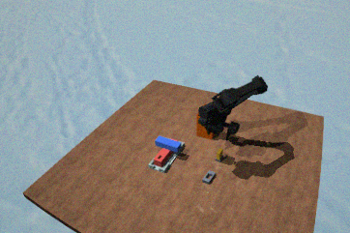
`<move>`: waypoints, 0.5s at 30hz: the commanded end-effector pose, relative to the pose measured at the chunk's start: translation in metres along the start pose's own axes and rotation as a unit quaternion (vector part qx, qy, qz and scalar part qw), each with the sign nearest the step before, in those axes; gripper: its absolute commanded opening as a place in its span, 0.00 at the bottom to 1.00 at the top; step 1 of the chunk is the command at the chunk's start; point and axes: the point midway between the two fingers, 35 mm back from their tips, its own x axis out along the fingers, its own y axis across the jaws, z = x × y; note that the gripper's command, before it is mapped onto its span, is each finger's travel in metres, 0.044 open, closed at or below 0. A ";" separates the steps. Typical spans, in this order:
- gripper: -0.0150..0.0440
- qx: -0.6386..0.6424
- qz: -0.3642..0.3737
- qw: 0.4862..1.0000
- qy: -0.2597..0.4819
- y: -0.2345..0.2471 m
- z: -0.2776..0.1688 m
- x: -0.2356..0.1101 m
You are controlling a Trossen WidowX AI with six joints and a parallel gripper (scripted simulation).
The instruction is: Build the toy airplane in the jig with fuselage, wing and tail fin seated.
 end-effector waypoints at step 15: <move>1.00 0.006 0.007 1.000 0.001 0.012 -0.013 0.064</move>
